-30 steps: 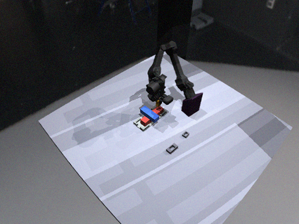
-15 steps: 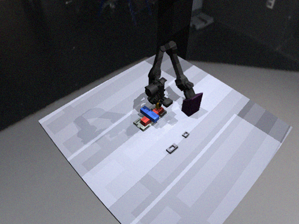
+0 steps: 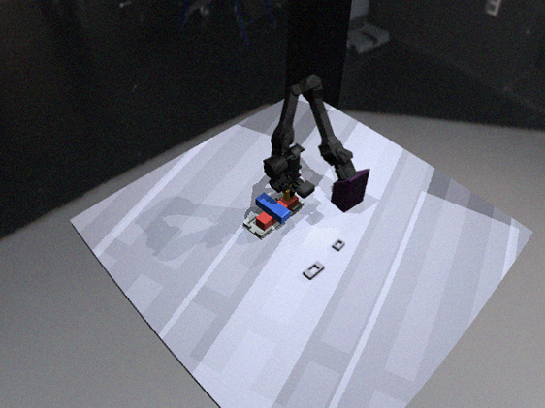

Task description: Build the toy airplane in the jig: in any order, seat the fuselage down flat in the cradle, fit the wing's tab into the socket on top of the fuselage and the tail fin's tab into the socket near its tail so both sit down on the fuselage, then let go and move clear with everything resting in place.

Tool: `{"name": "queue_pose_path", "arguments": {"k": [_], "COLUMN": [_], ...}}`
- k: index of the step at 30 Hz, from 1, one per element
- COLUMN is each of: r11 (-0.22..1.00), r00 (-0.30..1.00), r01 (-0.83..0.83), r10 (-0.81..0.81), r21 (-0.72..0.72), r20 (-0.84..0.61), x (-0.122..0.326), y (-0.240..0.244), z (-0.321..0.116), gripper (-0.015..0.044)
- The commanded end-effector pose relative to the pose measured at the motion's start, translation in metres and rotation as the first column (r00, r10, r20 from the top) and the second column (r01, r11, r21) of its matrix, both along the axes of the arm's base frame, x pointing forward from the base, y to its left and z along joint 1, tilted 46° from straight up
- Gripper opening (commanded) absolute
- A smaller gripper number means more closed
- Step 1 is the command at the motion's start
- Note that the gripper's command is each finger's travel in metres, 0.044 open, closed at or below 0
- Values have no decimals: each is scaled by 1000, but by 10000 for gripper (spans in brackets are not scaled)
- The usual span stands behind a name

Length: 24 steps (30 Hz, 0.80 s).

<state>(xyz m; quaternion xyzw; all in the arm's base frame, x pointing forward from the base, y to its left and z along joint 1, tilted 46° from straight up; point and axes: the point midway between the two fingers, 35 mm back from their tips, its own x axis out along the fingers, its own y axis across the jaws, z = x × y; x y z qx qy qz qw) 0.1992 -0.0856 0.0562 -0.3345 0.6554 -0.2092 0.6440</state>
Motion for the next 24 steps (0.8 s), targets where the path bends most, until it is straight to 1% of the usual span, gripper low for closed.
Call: {"name": "queue_pose_path", "arguments": {"k": [1, 3, 4, 8, 18, 24], "r11": [1000, 1000, 1000, 1000, 1000, 1000], "r00": [1000, 1000, 1000, 1000, 1000, 1000], "r01": [0, 0, 0, 0, 0, 0], "r10": [0, 0, 0, 0, 0, 0], "r21": [0, 0, 0, 0, 0, 0], "r20": [1, 1, 1, 1, 1, 1], "x": [0, 0, 0, 0, 0, 0], "y": [0, 0, 0, 0, 0, 0], "z": [0, 0, 0, 0, 0, 0], "gripper": [45, 31, 5, 0, 260, 260]}}
